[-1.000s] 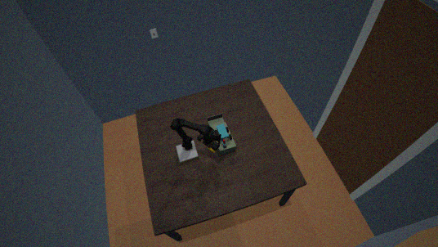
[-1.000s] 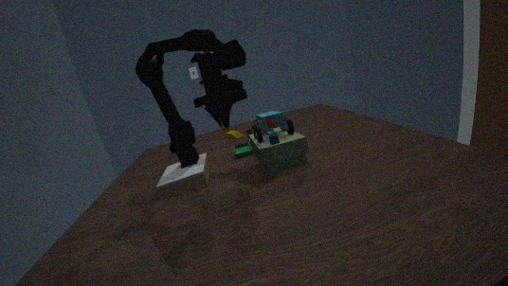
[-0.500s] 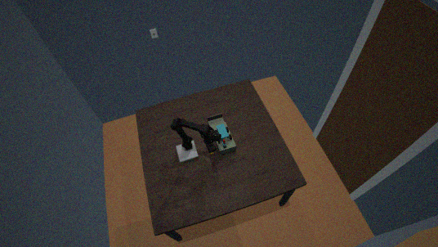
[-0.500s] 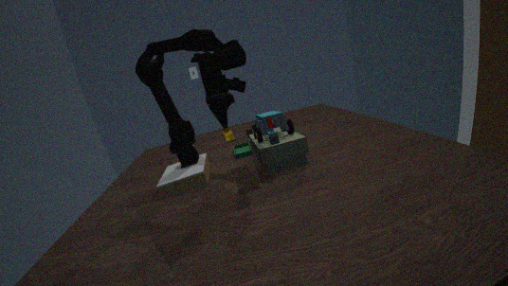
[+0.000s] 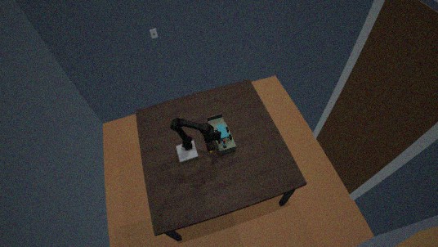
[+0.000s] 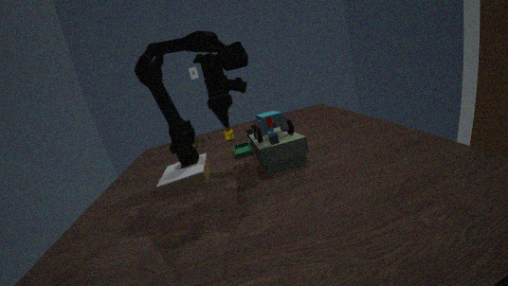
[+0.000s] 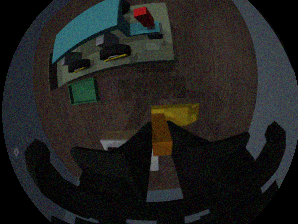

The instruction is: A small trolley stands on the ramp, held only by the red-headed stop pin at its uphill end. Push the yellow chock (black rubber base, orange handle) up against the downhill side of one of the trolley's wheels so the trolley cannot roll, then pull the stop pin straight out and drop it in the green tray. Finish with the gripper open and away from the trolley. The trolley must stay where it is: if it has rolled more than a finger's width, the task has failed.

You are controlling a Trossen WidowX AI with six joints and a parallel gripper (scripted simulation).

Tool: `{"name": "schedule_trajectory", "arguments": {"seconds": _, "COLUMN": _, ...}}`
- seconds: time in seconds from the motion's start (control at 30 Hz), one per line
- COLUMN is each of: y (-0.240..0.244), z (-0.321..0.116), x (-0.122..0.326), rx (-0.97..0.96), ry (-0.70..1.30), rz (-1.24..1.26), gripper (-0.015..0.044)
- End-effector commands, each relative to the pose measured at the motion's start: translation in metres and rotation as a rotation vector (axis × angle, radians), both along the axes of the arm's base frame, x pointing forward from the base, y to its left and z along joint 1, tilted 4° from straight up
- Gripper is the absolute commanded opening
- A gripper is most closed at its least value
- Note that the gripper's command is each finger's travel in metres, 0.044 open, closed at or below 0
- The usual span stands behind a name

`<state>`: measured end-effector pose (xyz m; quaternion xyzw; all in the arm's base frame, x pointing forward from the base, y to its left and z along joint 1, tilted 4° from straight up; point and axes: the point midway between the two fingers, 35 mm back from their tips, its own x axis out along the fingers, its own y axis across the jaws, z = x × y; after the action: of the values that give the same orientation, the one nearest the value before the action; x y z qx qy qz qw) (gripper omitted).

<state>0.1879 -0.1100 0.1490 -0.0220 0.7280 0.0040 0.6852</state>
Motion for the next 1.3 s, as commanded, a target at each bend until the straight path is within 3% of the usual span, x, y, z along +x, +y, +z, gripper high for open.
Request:
{"name": "schedule_trajectory", "arguments": {"seconds": 0.0, "y": 0.013, "z": -0.001, "x": 0.003, "rx": 0.004, "ry": -0.004, "rz": -0.002, "gripper": 0.0000}}
{"name": "schedule_trajectory", "arguments": {"seconds": 1.27, "y": 0.143, "z": -0.014, "x": 0.030, "rx": 0.016, "ry": -0.007, "rz": -0.003, "gripper": 0.0000}}
